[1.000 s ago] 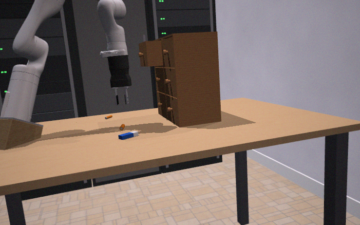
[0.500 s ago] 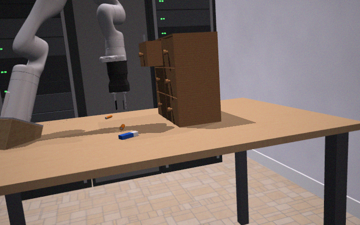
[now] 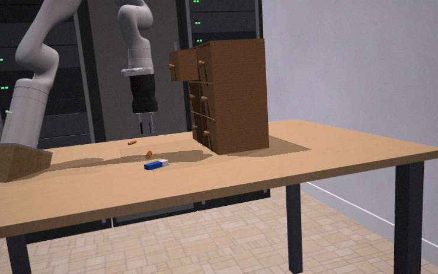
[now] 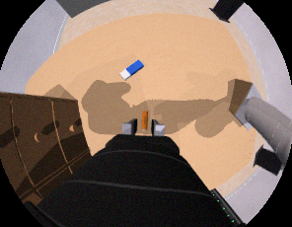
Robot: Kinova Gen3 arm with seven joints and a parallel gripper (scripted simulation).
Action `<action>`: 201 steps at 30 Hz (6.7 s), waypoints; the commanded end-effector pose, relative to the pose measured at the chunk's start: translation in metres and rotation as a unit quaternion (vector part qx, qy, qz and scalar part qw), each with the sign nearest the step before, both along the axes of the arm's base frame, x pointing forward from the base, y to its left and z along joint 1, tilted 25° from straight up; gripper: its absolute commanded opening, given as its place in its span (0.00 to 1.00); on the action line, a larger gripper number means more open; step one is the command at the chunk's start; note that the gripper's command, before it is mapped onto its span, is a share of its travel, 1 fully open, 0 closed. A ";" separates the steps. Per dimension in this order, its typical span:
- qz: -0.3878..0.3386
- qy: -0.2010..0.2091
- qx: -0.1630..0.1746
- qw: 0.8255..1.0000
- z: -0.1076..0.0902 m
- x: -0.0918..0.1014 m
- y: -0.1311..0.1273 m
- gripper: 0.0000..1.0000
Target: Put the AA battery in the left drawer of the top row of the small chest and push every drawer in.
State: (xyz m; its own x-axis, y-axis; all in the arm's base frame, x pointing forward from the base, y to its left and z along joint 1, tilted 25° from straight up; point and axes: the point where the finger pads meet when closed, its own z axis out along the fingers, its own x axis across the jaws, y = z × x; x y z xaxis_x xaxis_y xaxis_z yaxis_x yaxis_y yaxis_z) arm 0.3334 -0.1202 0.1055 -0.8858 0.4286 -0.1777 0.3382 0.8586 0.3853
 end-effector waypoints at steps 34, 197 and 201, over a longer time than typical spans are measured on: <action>0.002 -0.003 0.001 1.000 -0.042 0.015 0.015 0.61; -0.001 -0.001 0.000 1.000 0.021 -0.009 -0.008 0.31; -0.001 -0.002 0.001 1.000 0.024 -0.009 -0.009 0.31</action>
State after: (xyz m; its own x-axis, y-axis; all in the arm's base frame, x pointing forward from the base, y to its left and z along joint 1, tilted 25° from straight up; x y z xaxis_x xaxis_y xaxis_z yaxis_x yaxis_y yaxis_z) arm 0.3239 -0.1252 0.1236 -0.8869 0.4281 -0.1733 0.3370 0.8564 0.3912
